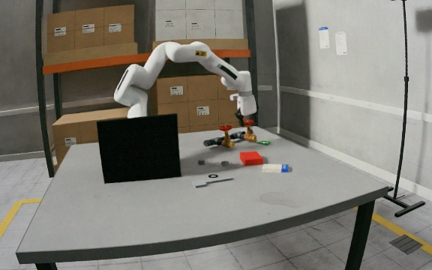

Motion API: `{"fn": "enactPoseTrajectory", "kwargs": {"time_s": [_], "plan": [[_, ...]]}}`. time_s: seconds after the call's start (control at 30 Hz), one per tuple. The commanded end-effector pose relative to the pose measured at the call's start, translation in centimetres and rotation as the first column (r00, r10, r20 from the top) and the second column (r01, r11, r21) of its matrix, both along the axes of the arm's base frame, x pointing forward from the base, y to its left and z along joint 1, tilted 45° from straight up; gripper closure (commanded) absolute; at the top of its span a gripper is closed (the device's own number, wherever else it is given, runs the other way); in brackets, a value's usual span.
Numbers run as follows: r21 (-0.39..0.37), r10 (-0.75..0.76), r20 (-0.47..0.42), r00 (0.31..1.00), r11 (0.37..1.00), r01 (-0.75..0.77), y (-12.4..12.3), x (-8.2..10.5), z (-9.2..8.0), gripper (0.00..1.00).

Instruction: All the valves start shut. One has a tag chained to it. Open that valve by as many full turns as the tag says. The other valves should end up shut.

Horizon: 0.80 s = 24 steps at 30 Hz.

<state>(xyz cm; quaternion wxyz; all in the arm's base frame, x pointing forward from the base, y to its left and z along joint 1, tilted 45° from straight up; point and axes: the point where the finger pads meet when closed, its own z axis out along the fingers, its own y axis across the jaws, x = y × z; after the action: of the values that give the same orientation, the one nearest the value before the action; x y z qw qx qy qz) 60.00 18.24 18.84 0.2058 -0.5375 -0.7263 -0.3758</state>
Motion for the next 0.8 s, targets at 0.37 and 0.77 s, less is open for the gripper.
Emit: {"fn": "enactPoseTrajectory", "kwargs": {"time_s": [0.37,0.77], "plan": [[-0.012,-0.141,-0.154,0.978,0.990,0.141,-0.08,0.09,0.11,1.00],[-0.012,-0.141,-0.154,0.978,0.990,0.141,-0.08,0.09,0.11,1.00]]}}
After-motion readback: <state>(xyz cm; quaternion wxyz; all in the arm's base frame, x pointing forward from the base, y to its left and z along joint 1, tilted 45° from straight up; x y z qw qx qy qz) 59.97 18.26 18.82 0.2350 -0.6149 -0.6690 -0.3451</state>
